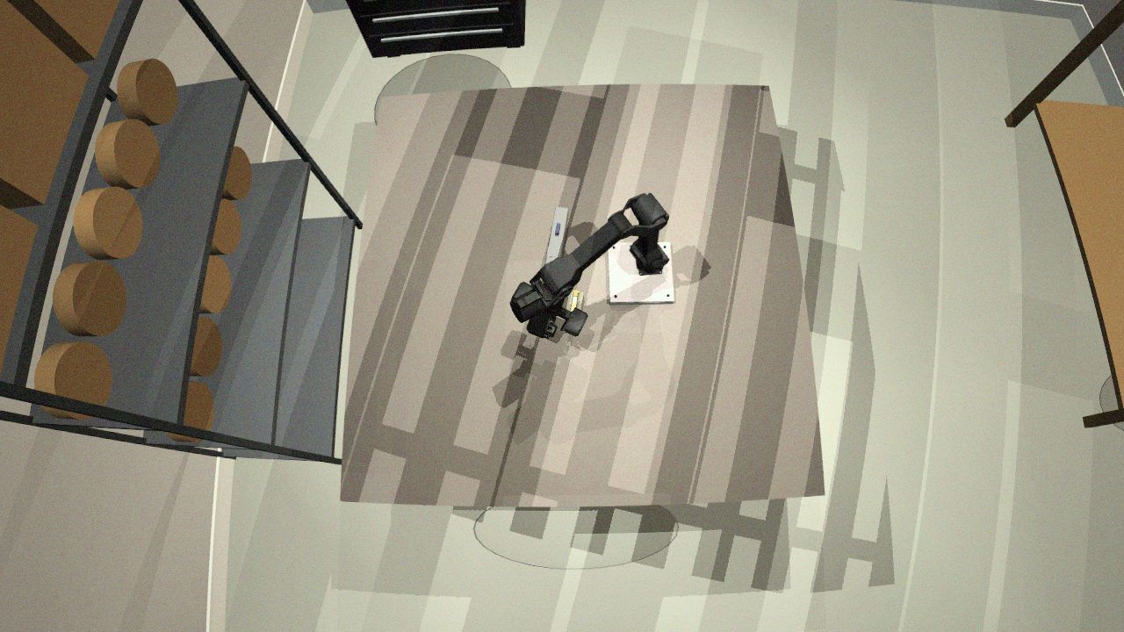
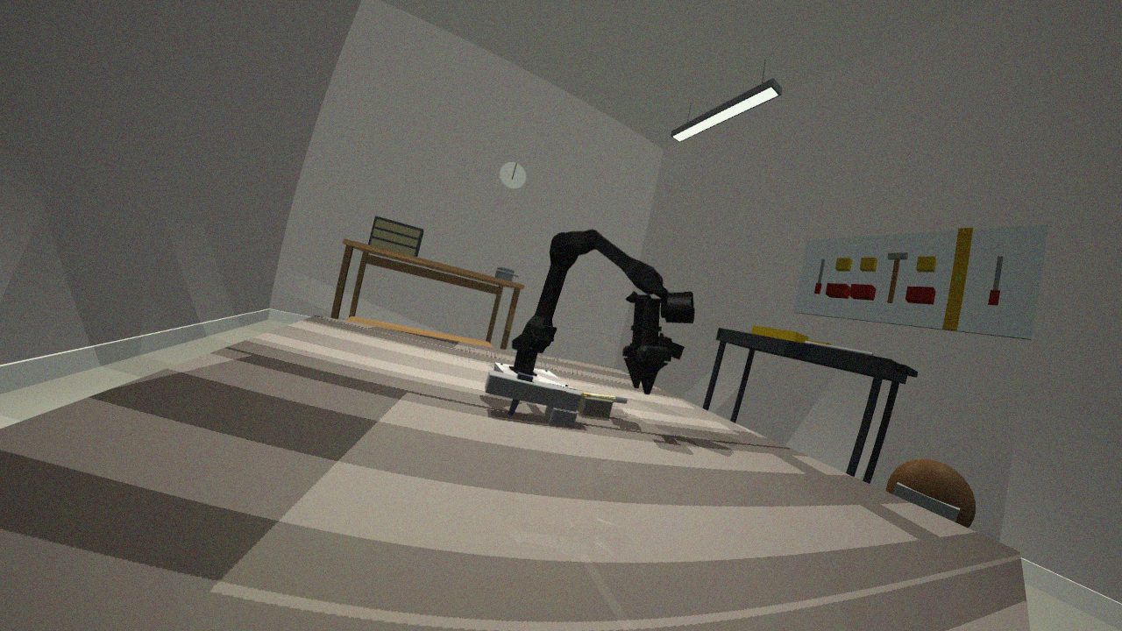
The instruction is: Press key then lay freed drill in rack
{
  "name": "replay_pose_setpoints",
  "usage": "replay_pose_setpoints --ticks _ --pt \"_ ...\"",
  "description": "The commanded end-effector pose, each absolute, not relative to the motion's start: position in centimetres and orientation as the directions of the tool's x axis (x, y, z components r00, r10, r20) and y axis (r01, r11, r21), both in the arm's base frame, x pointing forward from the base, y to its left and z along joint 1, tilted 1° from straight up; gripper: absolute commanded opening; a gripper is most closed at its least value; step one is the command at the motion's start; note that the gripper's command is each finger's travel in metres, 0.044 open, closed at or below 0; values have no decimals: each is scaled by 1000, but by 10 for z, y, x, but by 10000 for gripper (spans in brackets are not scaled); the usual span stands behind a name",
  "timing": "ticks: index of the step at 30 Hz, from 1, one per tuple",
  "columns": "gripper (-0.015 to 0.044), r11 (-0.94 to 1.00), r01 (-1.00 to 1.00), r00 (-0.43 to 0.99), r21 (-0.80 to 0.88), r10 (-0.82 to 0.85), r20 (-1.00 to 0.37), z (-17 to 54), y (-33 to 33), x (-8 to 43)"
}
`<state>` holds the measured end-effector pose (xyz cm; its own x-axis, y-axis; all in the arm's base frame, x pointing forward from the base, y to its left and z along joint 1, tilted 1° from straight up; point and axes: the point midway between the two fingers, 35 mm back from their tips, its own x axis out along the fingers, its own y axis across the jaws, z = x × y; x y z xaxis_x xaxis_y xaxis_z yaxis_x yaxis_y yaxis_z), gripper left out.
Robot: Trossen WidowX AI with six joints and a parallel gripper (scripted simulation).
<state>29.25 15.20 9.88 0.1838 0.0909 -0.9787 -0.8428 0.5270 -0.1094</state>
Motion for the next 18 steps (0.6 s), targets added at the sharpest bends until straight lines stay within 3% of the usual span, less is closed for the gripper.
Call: replay_pose_setpoints --ticks 1,10,18 --pt "440 768 -622 363 -153 110 -925 114 138 355" --pt "440 999 -54 723 -5 36 -690 172 78 476" --pt "440 842 298 925 450 -139 -353 246 -7 553"
